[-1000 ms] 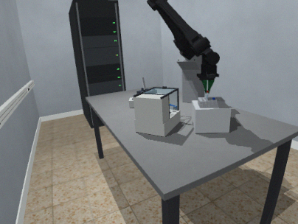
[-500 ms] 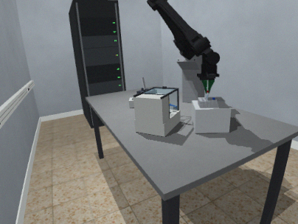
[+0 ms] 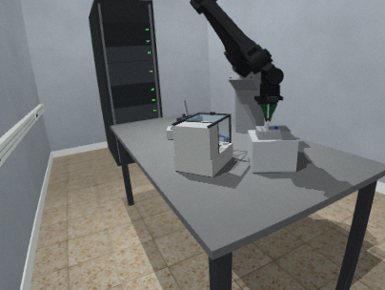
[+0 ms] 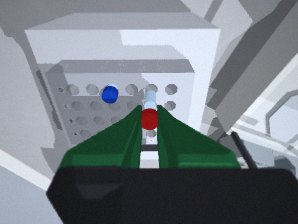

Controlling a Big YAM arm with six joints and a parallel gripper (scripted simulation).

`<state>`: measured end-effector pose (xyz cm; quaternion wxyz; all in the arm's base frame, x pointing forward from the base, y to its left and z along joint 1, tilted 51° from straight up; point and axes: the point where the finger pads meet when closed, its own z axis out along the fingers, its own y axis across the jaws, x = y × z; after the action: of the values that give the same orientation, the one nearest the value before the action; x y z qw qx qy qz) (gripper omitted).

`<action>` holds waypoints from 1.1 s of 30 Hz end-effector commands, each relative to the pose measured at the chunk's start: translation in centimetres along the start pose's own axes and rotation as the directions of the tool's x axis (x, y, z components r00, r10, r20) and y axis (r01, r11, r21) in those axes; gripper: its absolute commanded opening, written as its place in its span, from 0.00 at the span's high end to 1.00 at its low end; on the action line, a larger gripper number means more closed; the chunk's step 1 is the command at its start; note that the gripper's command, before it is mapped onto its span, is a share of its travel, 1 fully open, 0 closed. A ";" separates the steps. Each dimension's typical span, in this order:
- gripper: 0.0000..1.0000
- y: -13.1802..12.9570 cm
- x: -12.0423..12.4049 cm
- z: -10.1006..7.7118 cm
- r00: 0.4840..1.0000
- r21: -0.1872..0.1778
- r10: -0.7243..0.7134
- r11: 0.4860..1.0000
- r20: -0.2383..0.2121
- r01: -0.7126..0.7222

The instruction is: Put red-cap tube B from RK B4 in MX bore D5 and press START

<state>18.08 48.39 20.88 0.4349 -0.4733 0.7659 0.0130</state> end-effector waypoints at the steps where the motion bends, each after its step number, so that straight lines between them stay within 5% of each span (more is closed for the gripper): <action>1: 0.91 -0.2 0.4 1.2 1.000 0.010 -0.011 1.000 -0.015 0.012; 33: 0.91 -0.2 0.5 1.6 1.000 0.010 -0.014 1.000 -0.018 0.014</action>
<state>18.39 48.50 20.53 0.4349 -0.4737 0.7657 0.0127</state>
